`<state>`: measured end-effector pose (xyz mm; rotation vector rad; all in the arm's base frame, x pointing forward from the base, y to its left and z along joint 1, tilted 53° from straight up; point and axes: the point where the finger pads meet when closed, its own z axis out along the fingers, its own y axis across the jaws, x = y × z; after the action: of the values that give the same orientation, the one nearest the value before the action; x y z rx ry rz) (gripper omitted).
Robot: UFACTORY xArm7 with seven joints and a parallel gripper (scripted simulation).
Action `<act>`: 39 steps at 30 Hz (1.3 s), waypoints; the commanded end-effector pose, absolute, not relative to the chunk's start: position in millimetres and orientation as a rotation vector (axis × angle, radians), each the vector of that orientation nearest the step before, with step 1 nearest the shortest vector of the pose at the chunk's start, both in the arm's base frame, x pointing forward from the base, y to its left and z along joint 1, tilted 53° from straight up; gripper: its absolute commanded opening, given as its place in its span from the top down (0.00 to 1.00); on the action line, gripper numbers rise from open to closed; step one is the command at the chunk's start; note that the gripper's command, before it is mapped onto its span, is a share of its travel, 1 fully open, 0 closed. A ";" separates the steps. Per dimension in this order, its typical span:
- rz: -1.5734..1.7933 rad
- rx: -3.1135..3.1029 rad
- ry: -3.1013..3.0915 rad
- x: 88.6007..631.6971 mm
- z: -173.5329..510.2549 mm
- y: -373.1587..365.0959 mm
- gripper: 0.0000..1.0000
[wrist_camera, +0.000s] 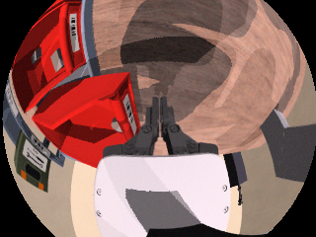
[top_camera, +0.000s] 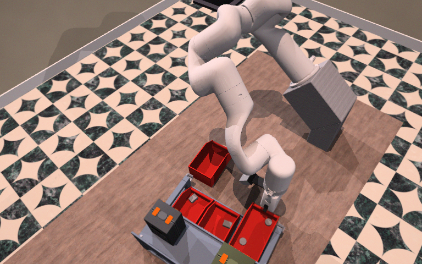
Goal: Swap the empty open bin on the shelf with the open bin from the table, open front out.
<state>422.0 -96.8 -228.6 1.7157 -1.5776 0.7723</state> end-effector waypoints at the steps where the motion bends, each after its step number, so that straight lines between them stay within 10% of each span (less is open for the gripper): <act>1: 0.773 1.720 -1.579 423.8 -228.8 -94.0 1.00; 39: 0.773 1.720 -1.579 440.9 -229.0 -91.5 1.00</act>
<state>439.0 -94.1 -229.1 1.7157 -1.5778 0.7725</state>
